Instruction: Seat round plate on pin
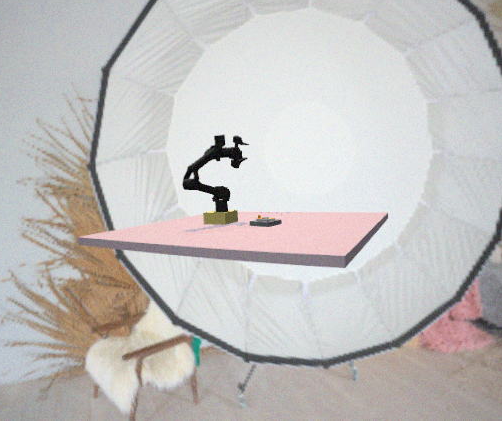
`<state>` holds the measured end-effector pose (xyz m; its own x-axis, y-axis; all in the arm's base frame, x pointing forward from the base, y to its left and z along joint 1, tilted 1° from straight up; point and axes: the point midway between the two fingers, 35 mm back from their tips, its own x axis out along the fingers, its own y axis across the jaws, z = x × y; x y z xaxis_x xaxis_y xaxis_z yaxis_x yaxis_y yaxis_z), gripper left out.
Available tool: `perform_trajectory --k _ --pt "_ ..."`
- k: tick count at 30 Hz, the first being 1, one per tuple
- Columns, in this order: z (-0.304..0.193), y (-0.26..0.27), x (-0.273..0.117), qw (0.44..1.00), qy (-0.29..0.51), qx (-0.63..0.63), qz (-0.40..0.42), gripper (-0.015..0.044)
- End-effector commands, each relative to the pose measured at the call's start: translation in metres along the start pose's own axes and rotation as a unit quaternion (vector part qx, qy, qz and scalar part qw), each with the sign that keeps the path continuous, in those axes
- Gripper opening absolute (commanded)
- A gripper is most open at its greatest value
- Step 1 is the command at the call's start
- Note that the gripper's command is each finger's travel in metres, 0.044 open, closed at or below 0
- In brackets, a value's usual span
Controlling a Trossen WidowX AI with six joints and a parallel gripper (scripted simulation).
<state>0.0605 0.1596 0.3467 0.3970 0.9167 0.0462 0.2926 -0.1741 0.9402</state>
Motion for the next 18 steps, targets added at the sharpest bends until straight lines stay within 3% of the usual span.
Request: perform_trajectory --k 1,8,10,15,18 --pt "0.001 -0.001 0.002 1.000 -0.004 -0.007 -0.003 0.0374" --pt "0.056 -0.046 0.051 0.944 -0.133 -0.248 -0.172 0.0190" --pt "0.064 -0.050 0.055 0.934 -0.142 -0.267 -0.192 0.0137" --pt "0.126 -0.084 0.067 0.844 -0.174 -0.366 -0.352 0.0006" --pt "0.149 -0.096 0.066 0.810 -0.172 -0.385 -0.409 0.0000"
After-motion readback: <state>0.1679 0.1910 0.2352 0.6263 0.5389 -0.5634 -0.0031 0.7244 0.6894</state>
